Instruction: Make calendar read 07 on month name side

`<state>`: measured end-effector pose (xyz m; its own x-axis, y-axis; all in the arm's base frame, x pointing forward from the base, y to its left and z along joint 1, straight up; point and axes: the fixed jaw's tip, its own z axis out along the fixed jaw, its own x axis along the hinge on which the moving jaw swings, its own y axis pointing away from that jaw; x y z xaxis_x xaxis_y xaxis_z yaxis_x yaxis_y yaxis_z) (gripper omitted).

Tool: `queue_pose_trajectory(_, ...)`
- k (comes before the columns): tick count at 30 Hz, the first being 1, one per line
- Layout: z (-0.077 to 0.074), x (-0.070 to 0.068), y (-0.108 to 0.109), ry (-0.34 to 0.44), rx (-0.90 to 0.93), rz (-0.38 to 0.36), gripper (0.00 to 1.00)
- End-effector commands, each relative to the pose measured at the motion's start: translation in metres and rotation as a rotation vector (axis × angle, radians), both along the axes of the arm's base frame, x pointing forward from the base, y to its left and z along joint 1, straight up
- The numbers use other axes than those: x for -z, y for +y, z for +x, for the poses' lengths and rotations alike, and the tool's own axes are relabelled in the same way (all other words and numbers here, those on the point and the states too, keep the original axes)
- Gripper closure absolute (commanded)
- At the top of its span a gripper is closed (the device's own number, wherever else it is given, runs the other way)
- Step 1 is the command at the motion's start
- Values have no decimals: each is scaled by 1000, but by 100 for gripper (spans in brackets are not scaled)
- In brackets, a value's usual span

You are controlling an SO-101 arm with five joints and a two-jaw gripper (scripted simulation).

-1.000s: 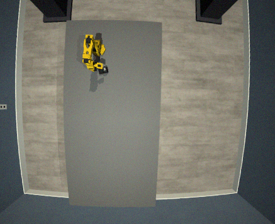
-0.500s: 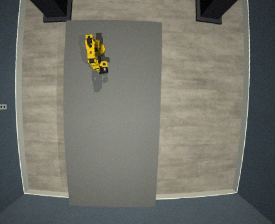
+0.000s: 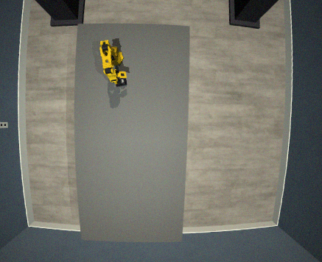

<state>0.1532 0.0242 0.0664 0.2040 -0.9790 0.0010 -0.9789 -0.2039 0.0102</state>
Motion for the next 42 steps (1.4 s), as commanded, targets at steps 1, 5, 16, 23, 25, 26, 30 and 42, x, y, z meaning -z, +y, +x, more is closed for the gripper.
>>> queue_pose_trajectory(1, 5, -7, 2, -45, 2, 9, 100)
queue_pose_trajectory(5, 5, -7, 2, -45, 2, 9, 100)
queue_pose_trajectory(16, 5, -7, 2, -45, 2, 9, 100)
queue_pose_trajectory(23, 6, -7, 2, -45, 2, 9, 100)
queue_pose_trajectory(25, 6, -7, 2, -45, 2, 9, 100)
queue_pose_trajectory(26, 6, -7, 2, -45, 2, 9, 100)
queue_pose_trajectory(30, 6, -6, 2, -45, 2, 9, 100)
queue_pose_trajectory(42, 6, -1, 2, -45, 2, 9, 100)
